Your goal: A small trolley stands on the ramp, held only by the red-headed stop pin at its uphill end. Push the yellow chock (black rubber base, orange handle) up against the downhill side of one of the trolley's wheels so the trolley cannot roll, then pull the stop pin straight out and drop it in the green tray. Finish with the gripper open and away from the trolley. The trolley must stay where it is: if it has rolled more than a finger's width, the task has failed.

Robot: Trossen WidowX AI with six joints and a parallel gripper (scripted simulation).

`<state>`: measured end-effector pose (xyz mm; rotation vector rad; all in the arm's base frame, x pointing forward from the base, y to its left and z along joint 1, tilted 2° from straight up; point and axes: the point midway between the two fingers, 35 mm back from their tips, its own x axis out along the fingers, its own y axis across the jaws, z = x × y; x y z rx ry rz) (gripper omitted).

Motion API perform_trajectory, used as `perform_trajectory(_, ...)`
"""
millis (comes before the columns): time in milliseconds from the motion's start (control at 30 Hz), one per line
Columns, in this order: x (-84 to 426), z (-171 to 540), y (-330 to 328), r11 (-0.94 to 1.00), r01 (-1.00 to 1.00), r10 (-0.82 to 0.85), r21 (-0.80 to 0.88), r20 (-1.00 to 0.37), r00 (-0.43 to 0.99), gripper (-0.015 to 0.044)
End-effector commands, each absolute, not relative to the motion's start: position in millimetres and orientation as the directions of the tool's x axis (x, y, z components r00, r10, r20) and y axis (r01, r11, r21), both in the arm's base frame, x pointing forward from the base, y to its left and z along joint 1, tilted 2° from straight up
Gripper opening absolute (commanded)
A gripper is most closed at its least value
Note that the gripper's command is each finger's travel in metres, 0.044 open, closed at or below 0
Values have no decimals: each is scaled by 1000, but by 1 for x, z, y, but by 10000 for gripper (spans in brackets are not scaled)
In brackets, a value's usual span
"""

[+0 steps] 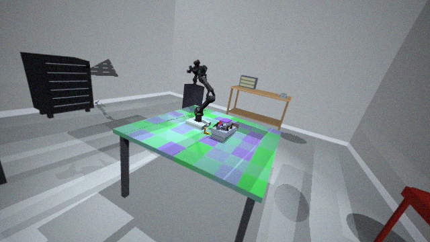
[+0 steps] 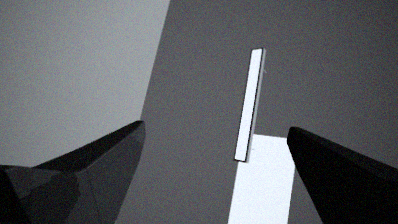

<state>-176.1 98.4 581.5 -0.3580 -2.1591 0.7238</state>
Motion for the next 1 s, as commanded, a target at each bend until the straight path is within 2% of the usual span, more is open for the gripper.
perform_trajectory(0,-176,581,99,795,12,477,-607,613,-629,374)
perform_trajectory(233,-177,569,126,768,129,563,-627,565,-603,190)
perform_trajectory(600,-165,535,190,647,413,748,-641,426,-509,190)
perform_trajectory(967,-127,496,251,431,645,901,-631,267,-342,190)
